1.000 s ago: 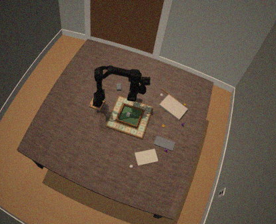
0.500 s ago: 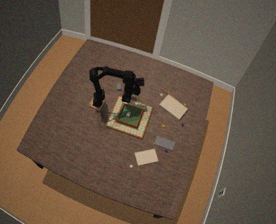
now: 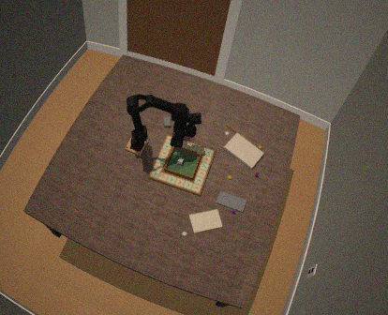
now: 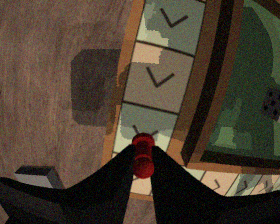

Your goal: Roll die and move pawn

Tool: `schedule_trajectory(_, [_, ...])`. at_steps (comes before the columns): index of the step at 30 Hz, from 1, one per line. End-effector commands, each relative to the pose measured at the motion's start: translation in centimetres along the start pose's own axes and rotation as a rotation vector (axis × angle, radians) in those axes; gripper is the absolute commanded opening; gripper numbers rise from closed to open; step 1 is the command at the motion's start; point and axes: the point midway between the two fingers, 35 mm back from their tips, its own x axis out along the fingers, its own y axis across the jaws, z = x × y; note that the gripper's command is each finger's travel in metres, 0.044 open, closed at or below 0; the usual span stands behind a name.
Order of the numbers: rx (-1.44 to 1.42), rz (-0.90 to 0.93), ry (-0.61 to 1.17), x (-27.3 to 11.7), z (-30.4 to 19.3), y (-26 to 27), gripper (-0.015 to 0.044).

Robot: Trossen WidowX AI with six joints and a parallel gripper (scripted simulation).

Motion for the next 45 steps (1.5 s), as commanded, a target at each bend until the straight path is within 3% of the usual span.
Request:
schedule_trajectory(1, [0.006, -0.005, 0.005, 0.5, 0.0, -0.1, 0.0000])
schedule_trajectory(11, [0.006, -0.005, 0.005, 1.9, -0.1, -0.1, 0.0000])
schedule_trajectory(21, [0.000, 0.001, -0.003, 1.1, 0.0, 0.0, 0.0263])
schedule_trajectory(25, [0.005, -0.004, 0.003, -2.9, 0.1, 0.1, 0.0368])
schedule_trajectory(28, [0.006, -0.005, 0.005, -3.7, 0.0, 0.0, 0.0440])
schedule_trajectory(33, [0.017, -0.005, 0.005, -4.5, 0.1, -0.7, 0.0440])
schedule_trajectory(45, [0.200, -0.014, 0.007, -11.8, -5.4, -10.4, 0.0440])
